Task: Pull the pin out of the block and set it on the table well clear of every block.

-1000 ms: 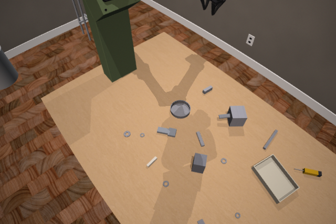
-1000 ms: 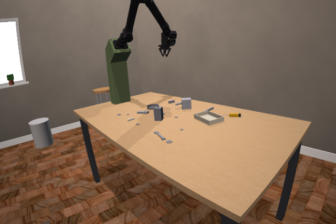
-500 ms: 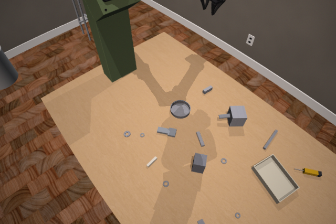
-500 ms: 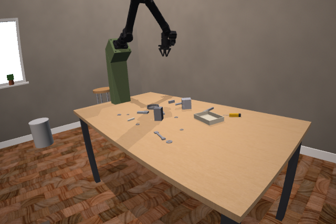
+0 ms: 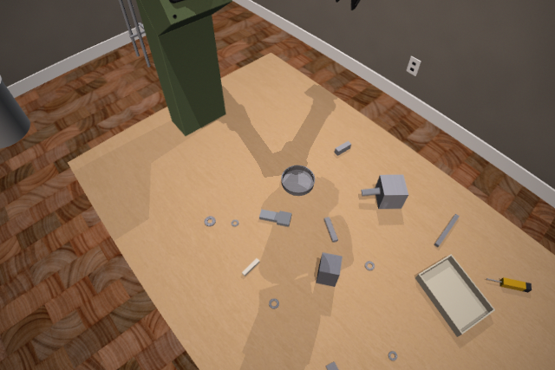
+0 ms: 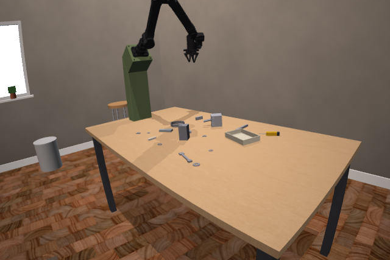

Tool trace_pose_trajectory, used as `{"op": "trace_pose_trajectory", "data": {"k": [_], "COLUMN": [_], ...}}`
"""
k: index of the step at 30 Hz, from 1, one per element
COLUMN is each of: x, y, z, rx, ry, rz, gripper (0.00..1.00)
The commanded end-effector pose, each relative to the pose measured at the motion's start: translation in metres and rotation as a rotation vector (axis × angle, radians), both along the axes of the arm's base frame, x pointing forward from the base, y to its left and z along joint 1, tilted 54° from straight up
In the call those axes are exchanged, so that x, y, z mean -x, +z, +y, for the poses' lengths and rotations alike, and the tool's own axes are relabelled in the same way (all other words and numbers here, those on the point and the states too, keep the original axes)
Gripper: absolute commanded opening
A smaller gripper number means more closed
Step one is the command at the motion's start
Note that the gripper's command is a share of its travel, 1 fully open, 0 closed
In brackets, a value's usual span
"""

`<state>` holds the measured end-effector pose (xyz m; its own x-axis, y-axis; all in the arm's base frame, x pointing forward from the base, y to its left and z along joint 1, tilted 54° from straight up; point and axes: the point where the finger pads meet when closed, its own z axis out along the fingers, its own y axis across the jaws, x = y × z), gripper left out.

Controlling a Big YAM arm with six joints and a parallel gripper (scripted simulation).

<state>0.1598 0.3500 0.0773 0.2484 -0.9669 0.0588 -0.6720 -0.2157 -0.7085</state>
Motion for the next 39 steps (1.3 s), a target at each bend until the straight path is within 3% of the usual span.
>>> {"op": "trace_pose_trajectory", "data": {"k": [1, 8, 14, 16, 20, 31, 33, 39], "x": [0.014, 0.057, 0.108, 0.108, 0.145, 0.007, 0.007, -0.078], "y": [0.012, 0.017, 0.026, 0.026, 0.031, 0.014, 0.014, 0.012], "z": [0.018, 0.044, 0.067, 0.067, 0.08, 0.074, 0.074, 0.06], "rx": [-0.006, 0.025, 0.052, 0.052, 0.061, -0.07, -0.07, -0.171], "ry": [0.091, 0.316, 0.566, 0.566, 0.739, 0.282, 0.282, 0.039], "rz": [0.001, 0.034, 0.054, 0.054, 0.071, 0.197, 0.197, 0.215], "gripper": [0.47, 0.47, 0.47, 0.47, 0.47, 0.47, 0.47, 0.47]}}
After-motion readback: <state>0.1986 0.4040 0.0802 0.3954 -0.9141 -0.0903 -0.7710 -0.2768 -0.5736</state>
